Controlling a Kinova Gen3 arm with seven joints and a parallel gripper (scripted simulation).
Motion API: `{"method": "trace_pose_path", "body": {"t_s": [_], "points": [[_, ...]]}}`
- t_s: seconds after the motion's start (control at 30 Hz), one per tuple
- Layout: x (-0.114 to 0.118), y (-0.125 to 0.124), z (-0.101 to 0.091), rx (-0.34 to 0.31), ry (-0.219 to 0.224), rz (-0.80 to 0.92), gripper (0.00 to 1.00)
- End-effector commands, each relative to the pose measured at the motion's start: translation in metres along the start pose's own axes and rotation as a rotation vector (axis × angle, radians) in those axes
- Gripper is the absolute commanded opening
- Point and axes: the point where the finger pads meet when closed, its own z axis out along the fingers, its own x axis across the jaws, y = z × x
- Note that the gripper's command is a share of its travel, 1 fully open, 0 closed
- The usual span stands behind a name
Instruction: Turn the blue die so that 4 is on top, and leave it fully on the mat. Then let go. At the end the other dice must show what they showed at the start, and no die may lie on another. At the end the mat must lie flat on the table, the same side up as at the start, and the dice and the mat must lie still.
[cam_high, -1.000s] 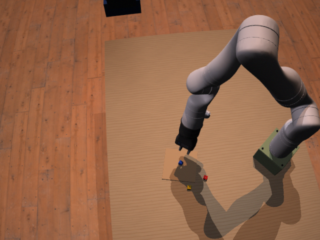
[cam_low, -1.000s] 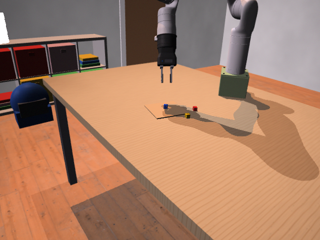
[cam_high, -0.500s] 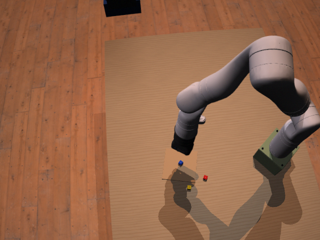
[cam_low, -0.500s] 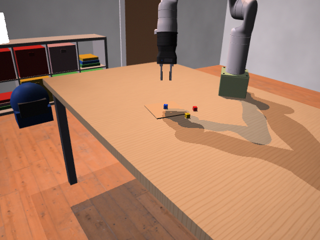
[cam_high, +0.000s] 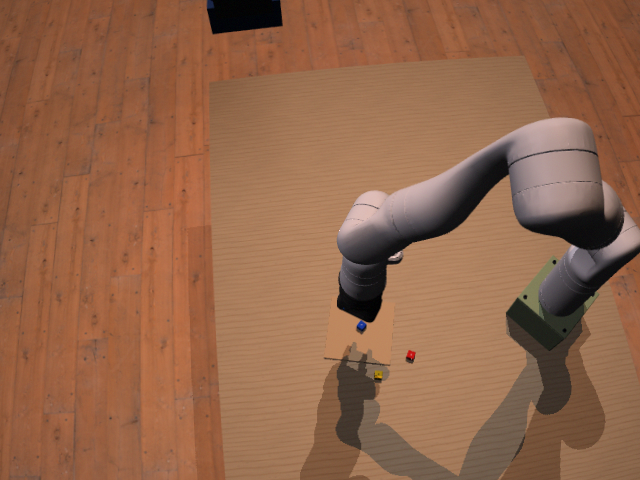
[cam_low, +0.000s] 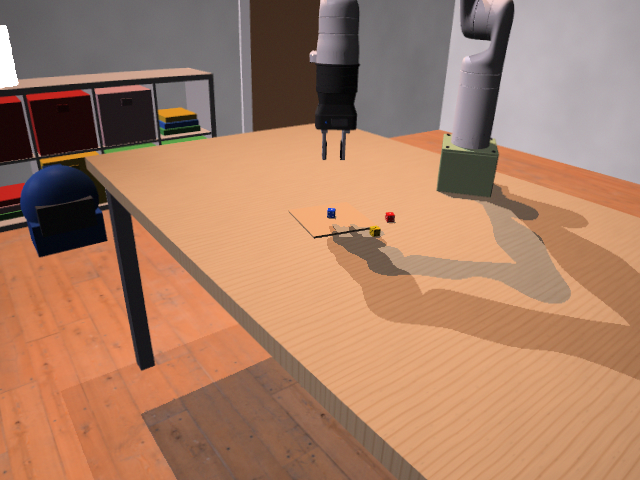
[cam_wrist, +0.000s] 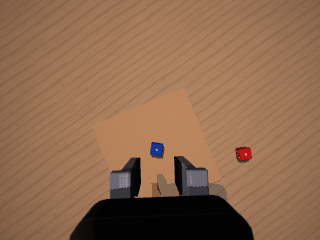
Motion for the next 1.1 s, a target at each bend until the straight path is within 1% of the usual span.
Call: {"method": "trace_pose_path", "body": {"t_s": [0.0, 0.13, 0.47, 0.5, 0.87, 0.93, 1.03, 1.07], "points": [[0.003, 0.01, 0.001, 0.015, -0.002, -0.027, 0.64], [0.003, 0.011, -0.001, 0.032, -0.004, -0.026, 0.64], [0.002, 0.012, -0.001, 0.04, -0.006, -0.026, 0.64], [0.002, 0.012, -0.001, 0.04, -0.006, -0.026, 1.0], [0.002, 0.012, -0.001, 0.04, -0.006, -0.025, 1.0], [0.002, 0.01, 0.009, 0.039, -0.005, -0.011, 1.0], [0.002, 0.002, 0.038, 0.039, -0.006, 0.034, 1.0], [0.002, 0.0, 0.045, 0.039, -0.006, 0.045, 1.0]]}}
